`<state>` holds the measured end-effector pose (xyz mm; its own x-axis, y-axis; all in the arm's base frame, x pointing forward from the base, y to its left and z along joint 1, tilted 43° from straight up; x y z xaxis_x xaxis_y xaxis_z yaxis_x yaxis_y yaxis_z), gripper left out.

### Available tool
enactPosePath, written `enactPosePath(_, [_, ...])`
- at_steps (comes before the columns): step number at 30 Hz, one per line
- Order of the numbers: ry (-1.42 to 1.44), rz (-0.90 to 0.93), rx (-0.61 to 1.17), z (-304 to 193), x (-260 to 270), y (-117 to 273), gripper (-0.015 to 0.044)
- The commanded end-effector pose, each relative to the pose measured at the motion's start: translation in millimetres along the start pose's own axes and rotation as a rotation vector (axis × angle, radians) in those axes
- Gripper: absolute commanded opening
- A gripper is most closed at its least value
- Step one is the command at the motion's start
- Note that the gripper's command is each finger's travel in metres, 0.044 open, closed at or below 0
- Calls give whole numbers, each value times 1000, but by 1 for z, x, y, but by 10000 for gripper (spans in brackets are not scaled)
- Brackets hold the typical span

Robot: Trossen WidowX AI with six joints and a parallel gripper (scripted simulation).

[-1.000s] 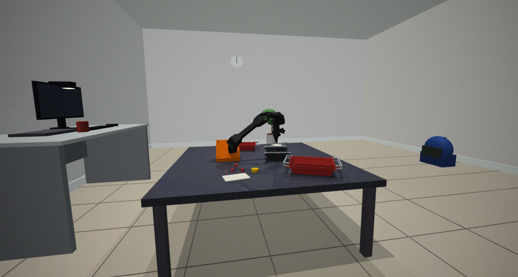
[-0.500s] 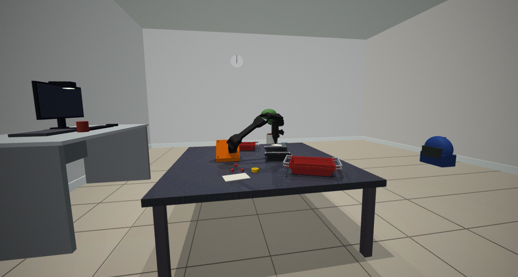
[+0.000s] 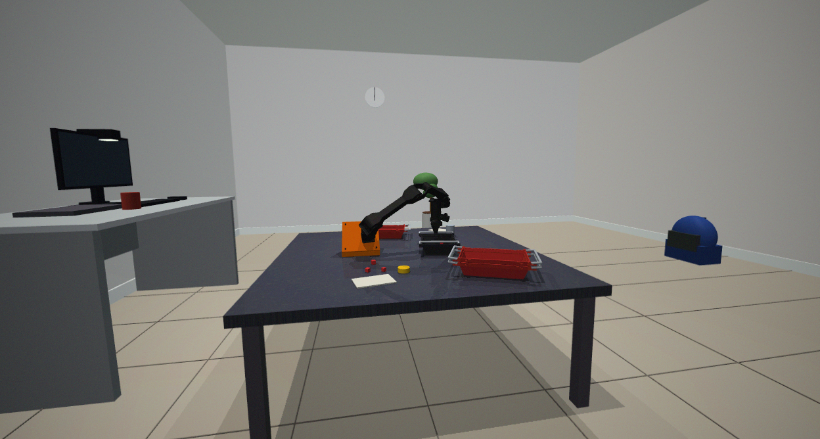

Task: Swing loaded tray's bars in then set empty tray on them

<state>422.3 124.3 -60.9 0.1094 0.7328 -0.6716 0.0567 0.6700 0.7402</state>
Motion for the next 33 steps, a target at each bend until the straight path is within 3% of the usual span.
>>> enactPosePath(1, [2, -4, 0, 0, -1, -4, 85])
enactPosePath(16, [3, -5, 0, -6, -34, 30, 85])
enactPosePath(33, [4, -7, 1, -12, -73, 14, 85])
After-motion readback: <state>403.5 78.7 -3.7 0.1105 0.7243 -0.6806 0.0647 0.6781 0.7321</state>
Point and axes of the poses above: the point midway between the two fingers, 35 mm back from their tips, its own y axis back along the fingers, its own x axis across the jaws, z = x × y, the point moved 7 cm from there along y, back along the fingers, and after that the axes turned 10 degrees about y, right-handed, at the moved point
